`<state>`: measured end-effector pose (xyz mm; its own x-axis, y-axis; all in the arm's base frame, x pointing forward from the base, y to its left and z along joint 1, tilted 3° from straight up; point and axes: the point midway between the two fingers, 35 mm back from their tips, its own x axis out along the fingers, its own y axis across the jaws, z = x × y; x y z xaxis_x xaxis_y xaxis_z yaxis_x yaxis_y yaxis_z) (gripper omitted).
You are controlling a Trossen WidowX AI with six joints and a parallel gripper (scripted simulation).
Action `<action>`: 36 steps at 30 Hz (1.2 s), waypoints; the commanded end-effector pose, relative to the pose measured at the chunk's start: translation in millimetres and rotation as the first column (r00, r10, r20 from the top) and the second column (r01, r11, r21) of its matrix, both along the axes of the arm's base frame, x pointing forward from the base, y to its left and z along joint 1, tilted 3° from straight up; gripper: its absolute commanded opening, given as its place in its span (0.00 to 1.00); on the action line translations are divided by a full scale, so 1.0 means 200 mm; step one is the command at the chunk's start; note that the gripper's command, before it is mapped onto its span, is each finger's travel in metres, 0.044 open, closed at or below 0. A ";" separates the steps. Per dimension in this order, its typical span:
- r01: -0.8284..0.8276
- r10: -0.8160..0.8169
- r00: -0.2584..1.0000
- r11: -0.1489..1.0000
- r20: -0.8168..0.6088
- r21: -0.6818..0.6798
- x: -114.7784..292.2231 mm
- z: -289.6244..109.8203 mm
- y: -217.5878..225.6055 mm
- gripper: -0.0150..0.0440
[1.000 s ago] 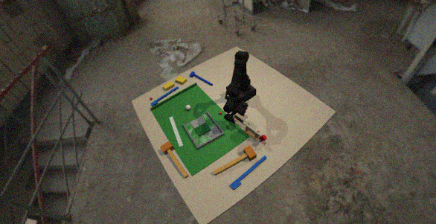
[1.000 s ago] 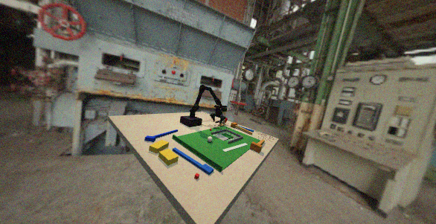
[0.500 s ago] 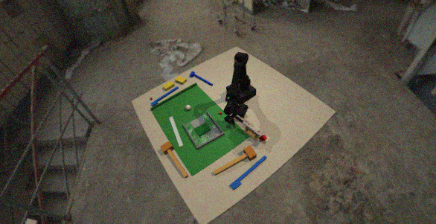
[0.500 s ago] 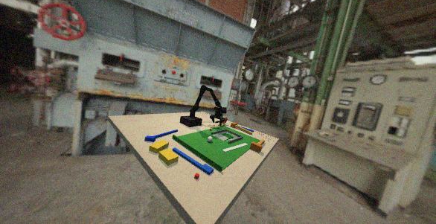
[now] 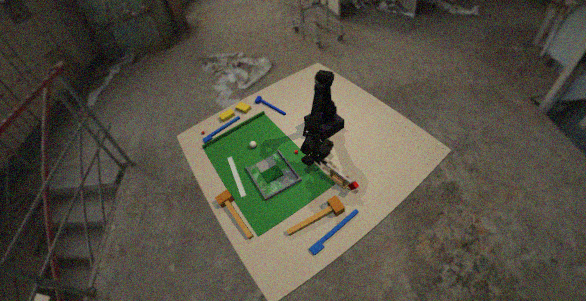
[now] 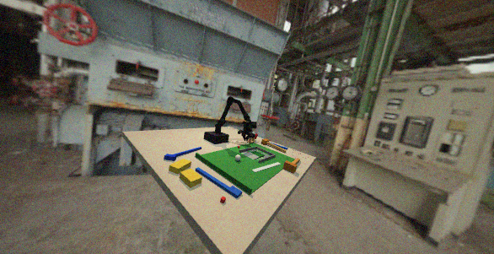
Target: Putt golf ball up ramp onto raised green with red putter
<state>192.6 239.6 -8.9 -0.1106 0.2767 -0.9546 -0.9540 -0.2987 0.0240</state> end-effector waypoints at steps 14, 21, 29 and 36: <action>0.000 0.000 1.000 1.000 0.000 0.000 0.02 0.18 0.01 0.25; 0.000 0.000 1.000 1.000 0.000 0.000 0.03 0.42 0.00 0.25; 0.030 -0.030 1.000 0.999 0.005 -0.015 0.05 0.45 -0.04 0.25; 0.149 -0.149 0.989 0.988 0.009 -0.048 0.16 0.45 -0.18 0.25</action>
<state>218.1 212.7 81.0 -0.0771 0.2506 -0.9650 -0.9800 -0.1971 0.0271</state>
